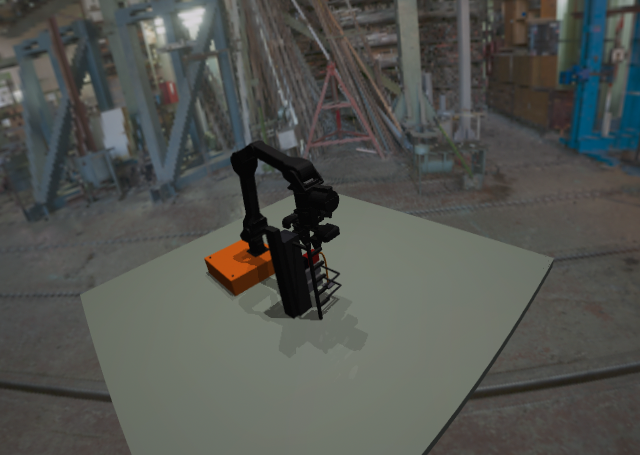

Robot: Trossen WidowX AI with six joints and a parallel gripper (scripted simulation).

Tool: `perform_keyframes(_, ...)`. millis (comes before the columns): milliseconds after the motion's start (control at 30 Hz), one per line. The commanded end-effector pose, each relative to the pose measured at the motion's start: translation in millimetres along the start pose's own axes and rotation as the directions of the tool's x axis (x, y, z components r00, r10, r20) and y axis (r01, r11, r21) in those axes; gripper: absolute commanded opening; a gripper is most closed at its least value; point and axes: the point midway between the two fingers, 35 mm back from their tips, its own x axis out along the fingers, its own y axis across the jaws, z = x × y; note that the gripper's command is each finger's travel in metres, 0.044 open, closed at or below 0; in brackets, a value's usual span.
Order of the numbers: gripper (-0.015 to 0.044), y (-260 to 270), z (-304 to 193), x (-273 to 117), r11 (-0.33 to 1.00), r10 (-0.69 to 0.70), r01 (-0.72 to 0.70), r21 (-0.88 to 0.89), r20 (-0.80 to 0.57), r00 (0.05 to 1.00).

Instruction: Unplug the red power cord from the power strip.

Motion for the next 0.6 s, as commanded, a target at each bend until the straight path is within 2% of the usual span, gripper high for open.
perform_keyframes(0,0.0160,0.6,-4.9,-0.3,1.000,-0.001,0.001,-0.006,-0.004,1.000)
perform_keyframes(400,0.0160,0.6,-5.2,11.7,1.000,-0.001,0.001,-0.006,-0.004,1.000)
perform_keyframes(533,0.0055,0.9,-4.6,9.5,1.000,0.001,-0.001,0.000,0.000,1.000)
perform_keyframes(567,0.0048,0.9,-4.6,9.5,1.000,0.001,-0.001,0.000,0.000,1.000)
